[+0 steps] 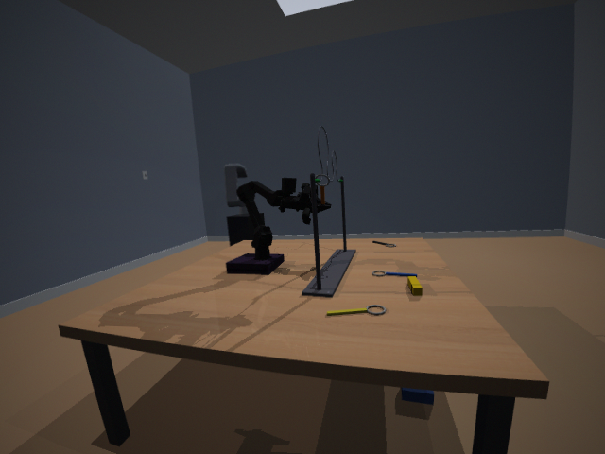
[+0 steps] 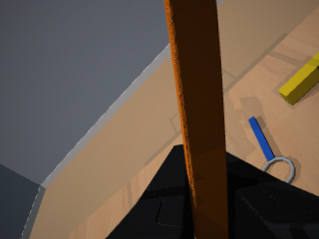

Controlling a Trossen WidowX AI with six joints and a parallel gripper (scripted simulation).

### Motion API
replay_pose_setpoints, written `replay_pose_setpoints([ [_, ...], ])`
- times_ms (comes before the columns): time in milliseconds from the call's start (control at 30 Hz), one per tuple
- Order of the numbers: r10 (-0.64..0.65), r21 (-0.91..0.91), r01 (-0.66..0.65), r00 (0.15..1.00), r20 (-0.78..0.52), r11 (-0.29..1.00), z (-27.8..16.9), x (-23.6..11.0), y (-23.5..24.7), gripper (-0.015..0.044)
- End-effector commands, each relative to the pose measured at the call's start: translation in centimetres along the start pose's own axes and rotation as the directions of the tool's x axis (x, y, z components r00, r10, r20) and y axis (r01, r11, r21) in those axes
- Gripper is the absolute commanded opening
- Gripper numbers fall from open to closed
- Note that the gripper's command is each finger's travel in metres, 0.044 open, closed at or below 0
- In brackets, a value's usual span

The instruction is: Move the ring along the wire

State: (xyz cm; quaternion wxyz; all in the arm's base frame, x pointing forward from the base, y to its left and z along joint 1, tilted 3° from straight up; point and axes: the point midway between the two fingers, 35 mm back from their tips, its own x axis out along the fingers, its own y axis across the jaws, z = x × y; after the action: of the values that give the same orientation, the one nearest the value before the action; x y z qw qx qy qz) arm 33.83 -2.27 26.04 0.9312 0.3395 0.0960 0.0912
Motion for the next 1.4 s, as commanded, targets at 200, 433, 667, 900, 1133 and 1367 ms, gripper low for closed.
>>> replay_pose_setpoints([
  [200, 0.033, 0.091, -0.028, 0.998, -0.058, 0.995, 0.6, -1.0, 2.2, -0.015],
  [433, 0.049, 0.146, -0.035, 0.994, -0.096, 0.989, 0.7, -1.6, 3.1, -0.015],
  [667, 0.07, 0.199, -0.043, 0.989, -0.132, 0.979, 0.9, -2.1, 3.9, -0.015],
  [900, 0.092, 0.249, -0.048, 0.982, -0.165, 0.967, 1.2, -2.6, 4.7, -0.015],
  [1133, 0.13, 0.317, -0.059, 0.97, -0.206, 0.947, 1.6, -3.3, 5.7, -0.015],
  [1367, 0.184, 0.4, -0.071, 0.95, -0.252, 0.914, 2.3, -4.3, 6.9, -0.015],
])
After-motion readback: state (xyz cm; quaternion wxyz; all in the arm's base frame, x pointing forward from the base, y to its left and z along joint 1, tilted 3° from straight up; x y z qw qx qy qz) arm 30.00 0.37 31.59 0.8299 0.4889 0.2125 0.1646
